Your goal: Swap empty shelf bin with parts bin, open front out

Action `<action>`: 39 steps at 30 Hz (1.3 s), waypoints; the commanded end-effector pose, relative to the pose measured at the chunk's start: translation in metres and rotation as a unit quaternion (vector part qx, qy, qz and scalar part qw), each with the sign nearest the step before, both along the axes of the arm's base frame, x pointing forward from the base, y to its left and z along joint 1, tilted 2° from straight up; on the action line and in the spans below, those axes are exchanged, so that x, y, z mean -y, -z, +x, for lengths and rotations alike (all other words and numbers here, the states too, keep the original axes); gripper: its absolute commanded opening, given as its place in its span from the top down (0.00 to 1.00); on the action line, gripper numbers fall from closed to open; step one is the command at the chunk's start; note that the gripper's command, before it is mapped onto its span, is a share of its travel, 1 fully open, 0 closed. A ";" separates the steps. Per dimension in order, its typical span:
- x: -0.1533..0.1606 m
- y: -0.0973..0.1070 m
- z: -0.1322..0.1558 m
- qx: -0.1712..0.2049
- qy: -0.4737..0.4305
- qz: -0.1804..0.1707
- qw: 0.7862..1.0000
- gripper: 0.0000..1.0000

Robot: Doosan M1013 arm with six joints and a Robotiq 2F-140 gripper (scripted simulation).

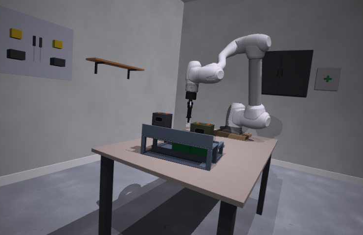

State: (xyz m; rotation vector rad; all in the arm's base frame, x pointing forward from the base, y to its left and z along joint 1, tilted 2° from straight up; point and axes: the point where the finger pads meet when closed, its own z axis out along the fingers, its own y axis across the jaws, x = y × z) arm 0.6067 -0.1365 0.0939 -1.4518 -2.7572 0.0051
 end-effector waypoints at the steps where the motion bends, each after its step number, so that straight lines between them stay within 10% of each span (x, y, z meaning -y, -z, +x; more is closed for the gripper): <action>1: -0.004 -0.004 0.006 0.004 -0.139 0.010 0.990 0.90; 20: -0.022 -0.019 0.030 0.004 -0.501 0.002 0.866 0.90; 35: -0.042 -0.035 0.054 -0.005 -0.790 -0.008 0.613 0.90; 37: -0.042 -0.035 0.054 -0.005 -0.790 -0.008 0.613 0.90; 39: -0.044 -0.037 0.056 -0.008 -0.841 -0.009 0.541 0.90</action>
